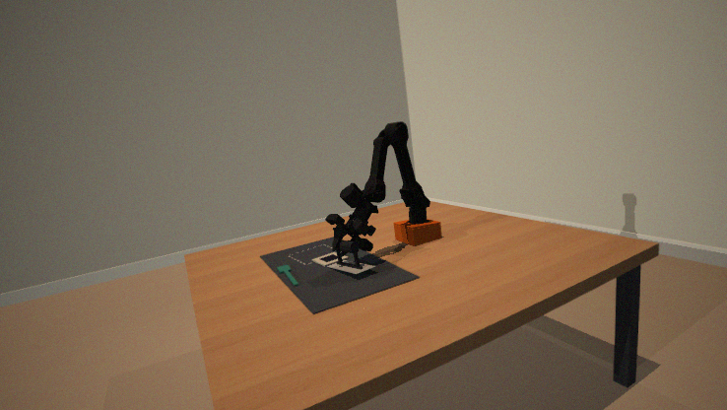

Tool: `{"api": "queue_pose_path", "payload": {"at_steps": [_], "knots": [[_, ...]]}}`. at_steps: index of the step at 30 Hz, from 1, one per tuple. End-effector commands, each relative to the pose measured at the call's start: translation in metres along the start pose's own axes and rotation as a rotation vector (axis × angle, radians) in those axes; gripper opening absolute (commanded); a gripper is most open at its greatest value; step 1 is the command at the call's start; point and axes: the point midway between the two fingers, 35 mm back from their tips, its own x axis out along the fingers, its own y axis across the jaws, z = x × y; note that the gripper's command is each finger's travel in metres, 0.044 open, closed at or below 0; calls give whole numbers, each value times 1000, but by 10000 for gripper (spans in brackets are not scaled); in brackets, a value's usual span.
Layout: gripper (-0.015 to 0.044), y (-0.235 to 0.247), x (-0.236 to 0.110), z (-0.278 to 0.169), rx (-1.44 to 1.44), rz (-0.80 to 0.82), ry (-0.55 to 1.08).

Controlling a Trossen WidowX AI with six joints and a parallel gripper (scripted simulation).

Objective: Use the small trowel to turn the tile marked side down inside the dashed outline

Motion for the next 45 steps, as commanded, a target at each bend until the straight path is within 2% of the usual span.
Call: {"api": "queue_pose_path", "payload": {"at_steps": [1,25,45], "knots": [[0,0,-1,-12,3,-1,13],[0,-18,-17,-20,-78,-3,80],[0,-44,-39,-53,-80,-3,82]]}}
